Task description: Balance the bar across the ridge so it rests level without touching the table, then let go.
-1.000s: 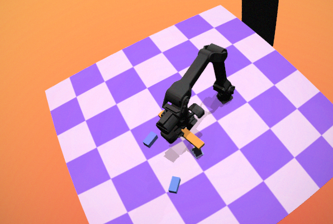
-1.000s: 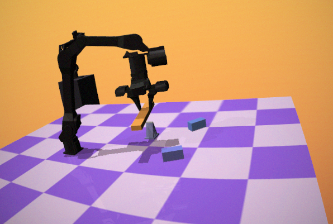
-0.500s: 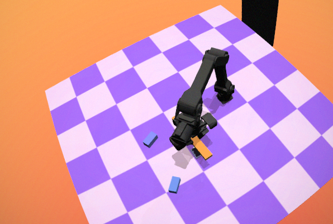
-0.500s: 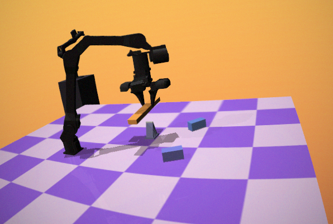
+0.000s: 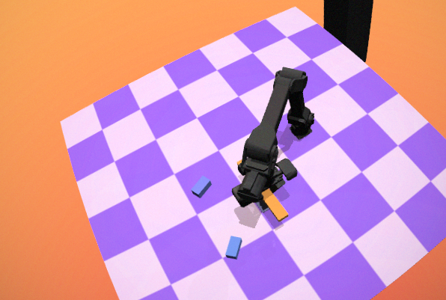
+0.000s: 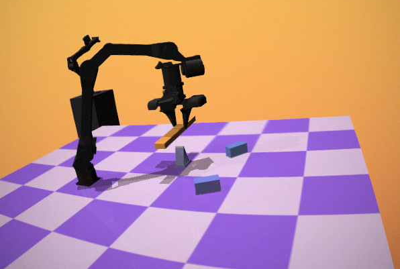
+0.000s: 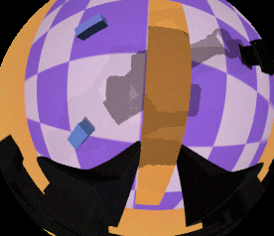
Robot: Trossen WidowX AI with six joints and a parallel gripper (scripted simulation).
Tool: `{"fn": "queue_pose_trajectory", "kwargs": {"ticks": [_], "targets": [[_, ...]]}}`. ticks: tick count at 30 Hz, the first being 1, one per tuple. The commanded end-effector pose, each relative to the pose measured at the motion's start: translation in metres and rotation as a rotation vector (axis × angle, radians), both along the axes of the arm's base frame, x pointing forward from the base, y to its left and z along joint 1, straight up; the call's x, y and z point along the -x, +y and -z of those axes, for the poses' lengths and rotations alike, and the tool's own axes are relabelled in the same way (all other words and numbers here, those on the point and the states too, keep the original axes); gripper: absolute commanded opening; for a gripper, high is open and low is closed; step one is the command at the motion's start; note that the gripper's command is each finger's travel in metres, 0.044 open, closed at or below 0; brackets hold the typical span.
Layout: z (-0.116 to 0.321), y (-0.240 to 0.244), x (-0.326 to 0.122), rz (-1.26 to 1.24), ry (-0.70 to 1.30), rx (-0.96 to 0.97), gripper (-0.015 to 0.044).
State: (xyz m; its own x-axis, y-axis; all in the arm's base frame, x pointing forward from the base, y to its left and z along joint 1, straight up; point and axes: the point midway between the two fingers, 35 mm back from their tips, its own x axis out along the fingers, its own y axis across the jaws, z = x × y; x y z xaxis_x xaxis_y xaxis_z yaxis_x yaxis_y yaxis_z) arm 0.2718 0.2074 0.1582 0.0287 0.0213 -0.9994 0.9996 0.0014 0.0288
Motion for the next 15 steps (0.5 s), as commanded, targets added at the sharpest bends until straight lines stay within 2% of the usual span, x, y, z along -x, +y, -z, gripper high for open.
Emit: {"fn": "queue_pose_trajectory", "kwargs": {"ticks": [1, 15], "targets": [[0.008, 0.001, 0.0, 0.003, 0.005, 0.003, 0.0], [0.031, 0.0, -0.001, 0.003, 0.005, 0.003, 0.0]]}}
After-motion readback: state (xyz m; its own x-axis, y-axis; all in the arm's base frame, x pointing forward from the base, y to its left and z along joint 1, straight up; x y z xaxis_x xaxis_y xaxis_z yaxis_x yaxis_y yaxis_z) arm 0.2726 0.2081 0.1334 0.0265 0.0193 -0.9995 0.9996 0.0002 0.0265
